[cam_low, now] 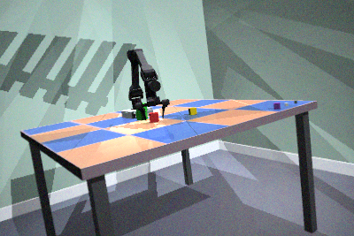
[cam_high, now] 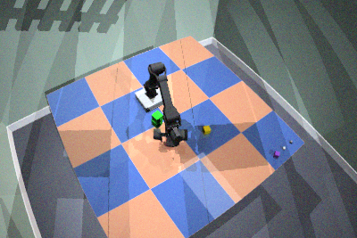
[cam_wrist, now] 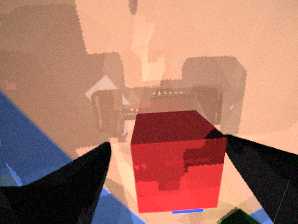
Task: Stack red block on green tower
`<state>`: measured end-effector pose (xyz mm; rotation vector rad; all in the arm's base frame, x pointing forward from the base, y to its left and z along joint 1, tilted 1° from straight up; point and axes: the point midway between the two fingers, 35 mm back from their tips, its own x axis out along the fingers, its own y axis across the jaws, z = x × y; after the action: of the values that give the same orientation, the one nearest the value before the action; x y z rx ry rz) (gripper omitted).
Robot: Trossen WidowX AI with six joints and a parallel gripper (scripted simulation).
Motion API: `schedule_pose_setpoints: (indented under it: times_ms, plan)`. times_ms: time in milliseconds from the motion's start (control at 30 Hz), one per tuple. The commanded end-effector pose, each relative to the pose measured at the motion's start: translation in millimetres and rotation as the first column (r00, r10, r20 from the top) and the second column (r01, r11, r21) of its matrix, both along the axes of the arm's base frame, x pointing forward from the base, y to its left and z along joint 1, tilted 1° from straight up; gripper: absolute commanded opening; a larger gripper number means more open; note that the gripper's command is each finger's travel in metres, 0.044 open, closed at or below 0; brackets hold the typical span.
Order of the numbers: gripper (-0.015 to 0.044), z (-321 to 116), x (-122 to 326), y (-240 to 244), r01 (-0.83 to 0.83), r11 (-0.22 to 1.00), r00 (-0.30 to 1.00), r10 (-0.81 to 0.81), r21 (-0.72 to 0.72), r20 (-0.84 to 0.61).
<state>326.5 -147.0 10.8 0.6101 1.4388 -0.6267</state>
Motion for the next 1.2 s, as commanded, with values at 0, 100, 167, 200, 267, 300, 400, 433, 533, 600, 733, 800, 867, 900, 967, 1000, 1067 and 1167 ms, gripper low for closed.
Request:
schedule_pose_setpoints:
  times_ms: [0,100,167,200,267,300,400,433,533,600,733,800,867,900,967,1000,1067,1167]
  plan:
    - [0.044,-2,-1,0,-0.004,1.0,1.0,0.004,-0.001,-0.004]
    - [0.044,-2,-1,0,-0.004,1.0,1.0,0.004,-0.001,-0.004]
    - [0.044,-2,-1,0,-0.004,1.0,1.0,0.004,-0.001,-0.004]
    - [0.044,-2,-1,0,-0.004,1.0,1.0,0.004,-0.001,-0.004]
    - [0.044,-2,-1,0,-0.004,1.0,1.0,0.004,-0.001,-0.004]
    - [0.044,-1,-1,0,-0.004,1.0,1.0,0.004,-0.001,-0.004]
    - [0.0361,-1,-1,0,-0.004,1.0,1.0,0.004,-0.001,-0.004]
    - [0.0335,-1,-1,0,-0.004,1.0,1.0,0.004,-0.001,-0.004]
    - [0.0256,-1,-1,0,-0.004,1.0,1.0,0.004,-0.001,-0.004]
    - [0.0204,-1,-1,0,-0.004,1.0,1.0,0.004,-0.001,-0.004]
    - [0.0177,-1,-1,0,-0.004,1.0,1.0,0.004,-0.001,-0.004]
    - [0.0164,-1,-1,0,-0.004,1.0,1.0,0.004,-0.001,-0.004]
    - [0.0111,2,-1,0,-0.004,1.0,1.0,0.004,-0.001,-0.004]
    - [0.0085,6,-1,0,-0.004,1.0,1.0,0.004,-0.001,-0.004]
    - [0.0033,15,-1,0,-0.004,1.0,1.0,0.004,-0.001,-0.004]
    - [0.0006,21,-1,1,-0.004,1.0,1.0,0.004,-0.001,-0.004]
    - [0.0,33,-2,1,-0.004,1.0,1.0,0.004,-0.001,-0.004]
    - [0.0,48,-2,1,-0.004,1.0,1.0,0.004,-0.001,-0.004]
